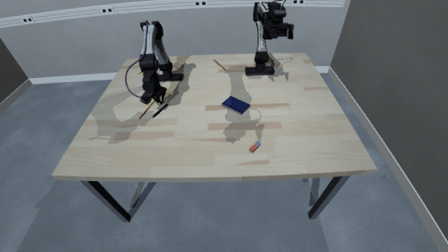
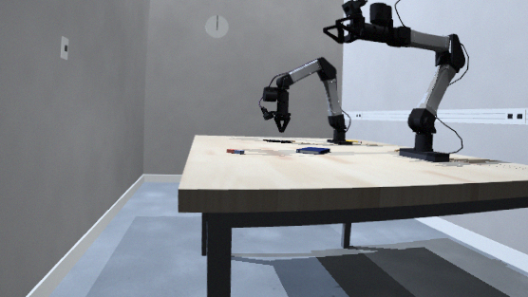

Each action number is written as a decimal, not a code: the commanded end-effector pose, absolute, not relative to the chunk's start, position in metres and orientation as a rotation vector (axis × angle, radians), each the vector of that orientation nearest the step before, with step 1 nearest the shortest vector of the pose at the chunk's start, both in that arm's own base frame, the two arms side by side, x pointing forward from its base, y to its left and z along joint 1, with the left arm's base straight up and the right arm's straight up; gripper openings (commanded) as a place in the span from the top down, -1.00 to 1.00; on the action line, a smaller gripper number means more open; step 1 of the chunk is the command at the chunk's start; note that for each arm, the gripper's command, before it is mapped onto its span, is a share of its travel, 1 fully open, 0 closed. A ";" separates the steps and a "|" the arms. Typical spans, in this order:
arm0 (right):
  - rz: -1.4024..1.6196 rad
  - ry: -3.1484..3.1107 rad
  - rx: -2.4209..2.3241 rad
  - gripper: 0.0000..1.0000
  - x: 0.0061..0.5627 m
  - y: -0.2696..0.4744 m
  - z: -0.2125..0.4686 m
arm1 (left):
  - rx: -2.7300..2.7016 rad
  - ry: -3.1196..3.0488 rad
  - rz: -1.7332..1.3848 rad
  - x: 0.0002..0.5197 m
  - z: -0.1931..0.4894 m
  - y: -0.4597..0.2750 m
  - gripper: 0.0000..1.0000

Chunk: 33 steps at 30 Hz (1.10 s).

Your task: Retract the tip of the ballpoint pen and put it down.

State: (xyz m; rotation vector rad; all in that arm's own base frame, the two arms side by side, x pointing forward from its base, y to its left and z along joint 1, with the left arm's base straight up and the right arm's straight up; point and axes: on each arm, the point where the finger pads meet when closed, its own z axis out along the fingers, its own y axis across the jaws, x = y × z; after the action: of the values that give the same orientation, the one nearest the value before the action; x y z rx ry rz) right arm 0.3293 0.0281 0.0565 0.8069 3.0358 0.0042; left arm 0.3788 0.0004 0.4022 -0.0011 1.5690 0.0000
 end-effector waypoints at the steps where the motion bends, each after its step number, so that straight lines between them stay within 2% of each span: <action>1: 0.026 3.036 0.793 0.45 0.331 0.030 0.061 | -0.006 1.556 0.002 0.377 0.412 0.000 -1.00; 6: 0.029 3.025 0.796 0.45 0.333 0.030 0.062 | -0.006 1.556 0.002 0.377 0.412 0.000 -1.00; 7: -0.021 3.041 0.770 0.45 0.319 0.028 0.060 | -0.006 1.556 0.002 0.377 0.412 0.000 -1.00; 10: 0.033 3.001 0.780 0.45 0.335 0.031 0.067 | -0.006 1.556 0.002 0.377 0.412 0.000 -1.00; 11: 0.003 3.059 0.790 0.45 0.325 0.031 0.041 | -0.006 1.556 0.002 0.377 0.412 0.000 -1.00; 33: 0.006 3.031 0.781 0.45 0.331 0.031 0.021 | -0.006 1.556 0.002 0.377 0.412 0.000 -1.00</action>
State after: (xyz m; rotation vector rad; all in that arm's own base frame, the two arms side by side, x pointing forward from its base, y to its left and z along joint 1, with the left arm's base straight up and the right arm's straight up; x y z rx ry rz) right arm 0.3257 0.0277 0.0214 0.8063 3.0444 -0.0036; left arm 0.3788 0.0004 0.4022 -0.0011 1.5690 0.0000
